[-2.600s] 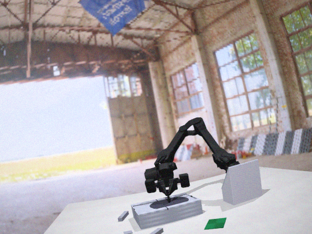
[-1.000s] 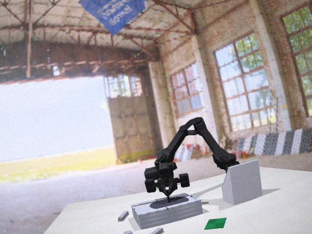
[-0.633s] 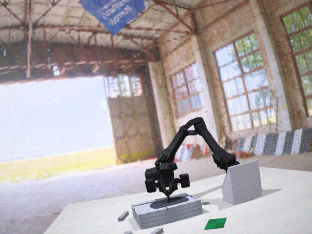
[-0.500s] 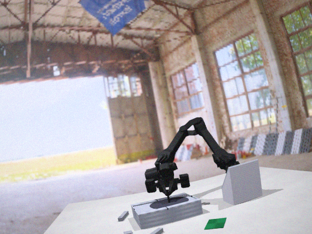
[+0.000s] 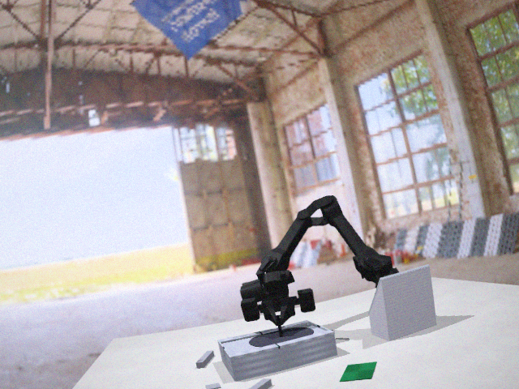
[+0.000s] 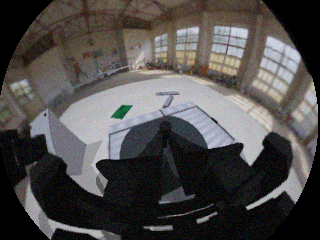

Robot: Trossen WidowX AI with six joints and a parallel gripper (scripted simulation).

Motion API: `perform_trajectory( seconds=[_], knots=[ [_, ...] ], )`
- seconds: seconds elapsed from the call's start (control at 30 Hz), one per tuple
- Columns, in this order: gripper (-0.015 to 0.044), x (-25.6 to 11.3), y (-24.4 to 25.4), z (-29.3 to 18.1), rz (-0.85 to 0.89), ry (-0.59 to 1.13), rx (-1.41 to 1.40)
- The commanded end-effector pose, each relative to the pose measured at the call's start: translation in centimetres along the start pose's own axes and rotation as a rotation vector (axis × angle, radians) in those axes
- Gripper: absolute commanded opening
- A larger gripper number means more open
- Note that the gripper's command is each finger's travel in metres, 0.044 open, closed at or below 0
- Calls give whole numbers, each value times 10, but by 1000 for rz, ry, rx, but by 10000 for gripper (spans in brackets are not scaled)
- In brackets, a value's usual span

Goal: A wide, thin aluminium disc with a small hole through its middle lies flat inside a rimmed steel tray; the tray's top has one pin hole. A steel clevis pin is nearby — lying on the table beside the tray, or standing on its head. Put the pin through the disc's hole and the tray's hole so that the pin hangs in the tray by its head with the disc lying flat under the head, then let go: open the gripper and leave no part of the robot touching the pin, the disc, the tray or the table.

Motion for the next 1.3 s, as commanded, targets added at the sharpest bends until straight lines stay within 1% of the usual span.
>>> perform_trajectory(
  seconds=[0.0, 1.27],
  knots=[
    [0, 0, -2, 0, 2, 6, 13],
    [0, 6, -11, 3, -4, 23, 0]
  ],
)
Point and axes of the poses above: the point midway between the two fingers, 35 mm back from their tips, its own x axis out along the fingers, its own y axis across the jaws, z = x × y, the point moved 6 cm from there along -x, back along the fingers, and after that the axes turned 3 degrees about -x, right-handed, at the moved point
